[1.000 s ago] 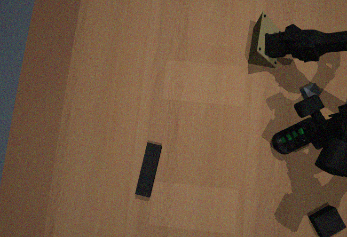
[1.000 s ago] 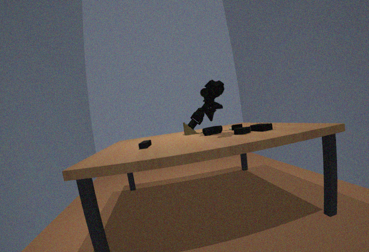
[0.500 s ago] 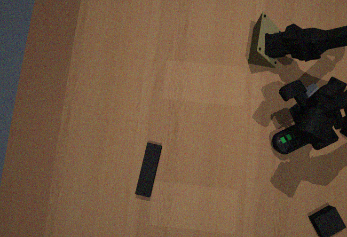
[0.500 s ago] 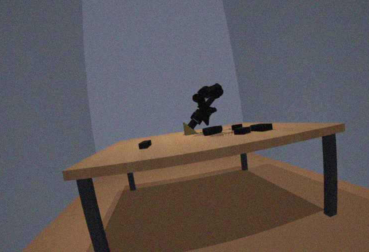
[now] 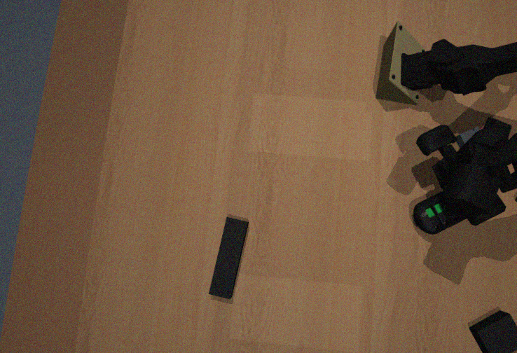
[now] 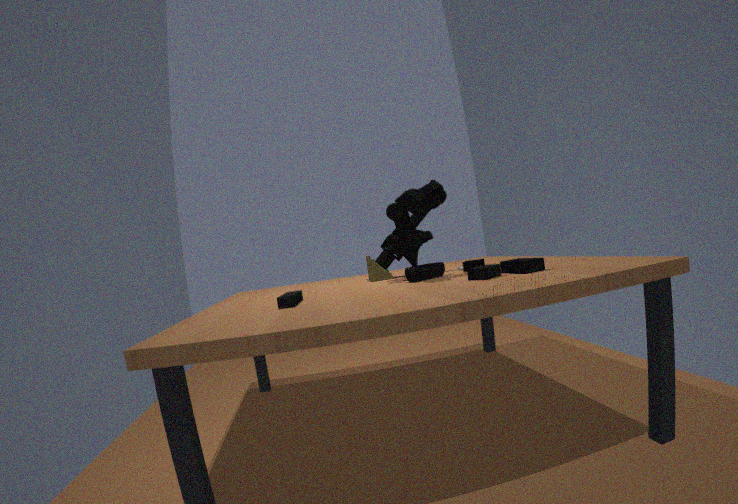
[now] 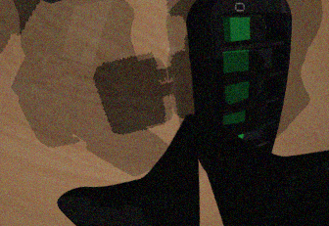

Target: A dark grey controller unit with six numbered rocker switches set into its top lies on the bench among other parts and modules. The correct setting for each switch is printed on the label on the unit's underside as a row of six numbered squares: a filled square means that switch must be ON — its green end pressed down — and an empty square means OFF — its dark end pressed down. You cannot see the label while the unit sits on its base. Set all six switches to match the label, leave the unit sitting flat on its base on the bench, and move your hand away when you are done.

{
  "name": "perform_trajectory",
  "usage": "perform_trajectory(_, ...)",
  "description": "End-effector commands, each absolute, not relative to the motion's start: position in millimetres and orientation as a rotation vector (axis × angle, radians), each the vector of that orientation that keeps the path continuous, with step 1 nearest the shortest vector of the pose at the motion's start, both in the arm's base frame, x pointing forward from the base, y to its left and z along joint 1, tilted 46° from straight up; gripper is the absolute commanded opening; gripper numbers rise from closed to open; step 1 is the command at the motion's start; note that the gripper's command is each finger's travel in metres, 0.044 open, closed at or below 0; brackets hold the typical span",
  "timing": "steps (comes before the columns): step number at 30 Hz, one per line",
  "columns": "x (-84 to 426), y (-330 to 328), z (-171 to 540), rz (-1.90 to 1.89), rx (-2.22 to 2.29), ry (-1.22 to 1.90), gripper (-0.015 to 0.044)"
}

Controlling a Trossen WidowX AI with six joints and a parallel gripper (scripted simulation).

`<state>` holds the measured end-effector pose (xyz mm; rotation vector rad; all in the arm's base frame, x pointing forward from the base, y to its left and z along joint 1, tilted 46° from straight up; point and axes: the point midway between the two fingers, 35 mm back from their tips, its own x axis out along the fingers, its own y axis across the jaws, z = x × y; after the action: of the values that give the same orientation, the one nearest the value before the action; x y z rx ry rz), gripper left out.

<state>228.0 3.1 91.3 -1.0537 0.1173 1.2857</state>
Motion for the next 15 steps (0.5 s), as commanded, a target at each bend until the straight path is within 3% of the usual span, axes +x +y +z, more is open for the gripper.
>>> perform_trajectory(1, 228.6, 9.7, 84.8, 1.287, -1.048, 0.115, 0.0)
perform_trajectory(15, 231.3, 26.5, 68.5, 1.284, -1.043, 0.109, 0.0)
